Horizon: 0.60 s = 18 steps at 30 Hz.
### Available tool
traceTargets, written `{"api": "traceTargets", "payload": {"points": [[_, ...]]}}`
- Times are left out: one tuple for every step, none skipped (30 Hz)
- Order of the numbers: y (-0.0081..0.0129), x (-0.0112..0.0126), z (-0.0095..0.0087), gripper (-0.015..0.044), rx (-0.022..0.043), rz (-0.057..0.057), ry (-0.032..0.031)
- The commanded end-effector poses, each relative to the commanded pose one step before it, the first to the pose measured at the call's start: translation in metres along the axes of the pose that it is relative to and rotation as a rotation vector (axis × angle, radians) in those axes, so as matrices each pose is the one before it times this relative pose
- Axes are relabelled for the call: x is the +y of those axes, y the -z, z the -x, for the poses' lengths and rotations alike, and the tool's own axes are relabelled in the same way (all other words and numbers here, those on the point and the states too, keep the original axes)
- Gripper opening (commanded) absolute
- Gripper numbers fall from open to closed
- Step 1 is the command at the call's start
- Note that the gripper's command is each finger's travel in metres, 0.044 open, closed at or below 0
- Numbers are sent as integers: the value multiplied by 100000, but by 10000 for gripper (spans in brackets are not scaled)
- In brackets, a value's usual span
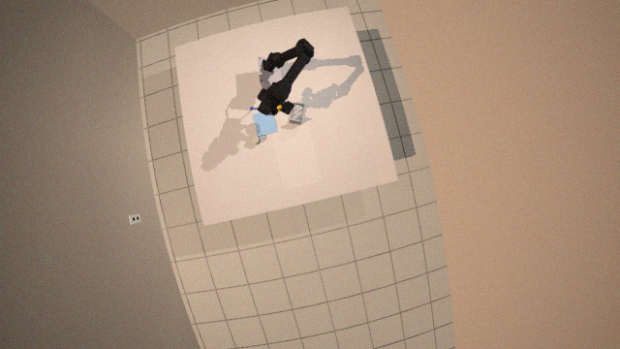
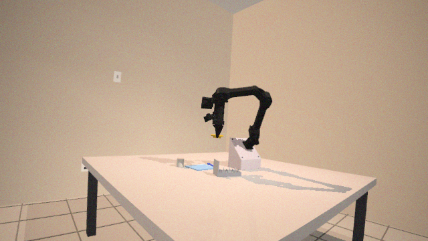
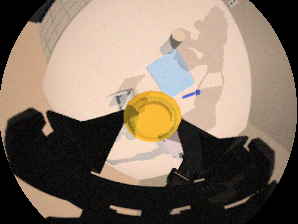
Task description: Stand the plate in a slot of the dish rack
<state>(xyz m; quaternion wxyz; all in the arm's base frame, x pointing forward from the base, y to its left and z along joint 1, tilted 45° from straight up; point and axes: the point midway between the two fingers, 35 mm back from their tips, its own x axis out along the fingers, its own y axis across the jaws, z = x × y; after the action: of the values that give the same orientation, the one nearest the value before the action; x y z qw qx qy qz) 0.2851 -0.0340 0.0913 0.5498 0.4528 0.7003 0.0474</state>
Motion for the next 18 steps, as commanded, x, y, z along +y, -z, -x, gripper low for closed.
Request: {"api": "traceTargets", "payload": {"points": [[1563,1044,33,0,257,-13226,-564],[433,189,6,0,7,-3431,-5],[440,166,3,0,11,-3430,-7],[446,143,0,0,15,-3429,-9],[451,120,-2,0,19,-3428,-11],[455,97,-5,0,23,-3425,-12],[458,74,-7,0,28,-3427,-13],[459,51,-10,0,32,-3426,-13],[460,27,-12,0,37,-3425,-14],[459,4,-15,0,41,-3424,-14],[456,-19,-17,0,46,-3423,-13],[453,-42,-20,0,51,-3422,-12],[449,-64,-22,0,55,-3422,-11],[443,-87,-24,0,60,-3421,-9],[436,-109,-26,0,65,-3420,-7],[428,-130,-28,0,69,-3417,-5],[419,-151,-31,0,74,-3419,-2],[410,-171,-33,0,78,-3419,1]]}}
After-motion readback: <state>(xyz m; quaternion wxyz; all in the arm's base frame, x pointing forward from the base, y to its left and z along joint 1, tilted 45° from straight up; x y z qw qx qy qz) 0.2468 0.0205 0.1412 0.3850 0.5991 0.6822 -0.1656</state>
